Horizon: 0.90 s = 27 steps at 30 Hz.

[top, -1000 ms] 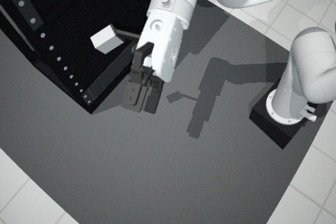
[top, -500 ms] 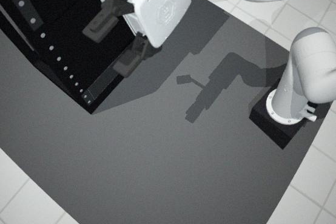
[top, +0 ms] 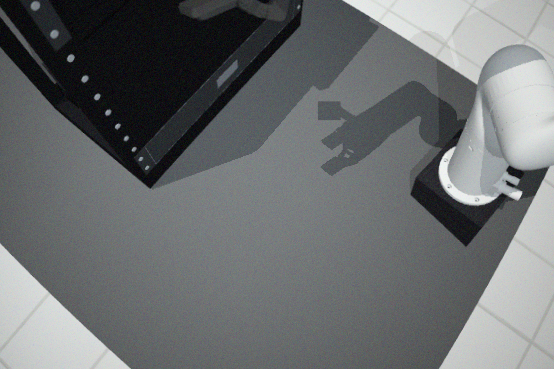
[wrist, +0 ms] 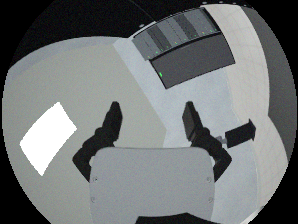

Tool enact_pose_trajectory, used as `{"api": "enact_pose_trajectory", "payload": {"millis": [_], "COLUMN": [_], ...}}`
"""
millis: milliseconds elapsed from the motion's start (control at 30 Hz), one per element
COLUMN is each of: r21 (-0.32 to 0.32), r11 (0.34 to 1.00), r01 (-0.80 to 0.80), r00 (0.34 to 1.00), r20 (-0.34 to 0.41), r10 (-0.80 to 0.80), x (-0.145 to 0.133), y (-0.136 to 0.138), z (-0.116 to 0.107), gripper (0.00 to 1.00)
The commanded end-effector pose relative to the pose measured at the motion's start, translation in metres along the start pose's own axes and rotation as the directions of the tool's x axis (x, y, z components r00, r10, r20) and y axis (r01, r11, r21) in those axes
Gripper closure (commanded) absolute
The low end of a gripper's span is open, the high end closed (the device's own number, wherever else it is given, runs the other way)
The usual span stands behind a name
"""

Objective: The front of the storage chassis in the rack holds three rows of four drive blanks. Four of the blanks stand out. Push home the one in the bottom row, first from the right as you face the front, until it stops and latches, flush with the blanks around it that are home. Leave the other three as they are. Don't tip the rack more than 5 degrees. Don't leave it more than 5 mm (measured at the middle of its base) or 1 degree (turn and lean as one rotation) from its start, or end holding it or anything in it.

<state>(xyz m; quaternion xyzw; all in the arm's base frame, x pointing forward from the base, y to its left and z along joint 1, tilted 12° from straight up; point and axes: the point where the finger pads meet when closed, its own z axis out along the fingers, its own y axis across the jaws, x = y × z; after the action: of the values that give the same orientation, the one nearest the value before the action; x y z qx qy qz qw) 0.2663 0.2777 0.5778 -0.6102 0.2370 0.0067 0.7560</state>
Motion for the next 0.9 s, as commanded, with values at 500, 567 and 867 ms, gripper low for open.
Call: {"api": "enact_pose_trajectory", "payload": {"millis": [500, 567, 867], "r21": [0.365, 0.428, 0.645], "r11": [0.867, 0.818, 0.559], "r01": [-0.340, -0.384, -0.521], "r00": [0.916, 0.887, 0.747], "r20": [-0.081, -0.075, 0.026], "r10": [0.394, 0.456, 0.665], "x": [0.022, 0.029, 0.052], "y": [-0.069, -0.075, -0.086], "z": [-0.081, -0.098, -0.165], "gripper": [0.00, 0.00, 0.00]}}
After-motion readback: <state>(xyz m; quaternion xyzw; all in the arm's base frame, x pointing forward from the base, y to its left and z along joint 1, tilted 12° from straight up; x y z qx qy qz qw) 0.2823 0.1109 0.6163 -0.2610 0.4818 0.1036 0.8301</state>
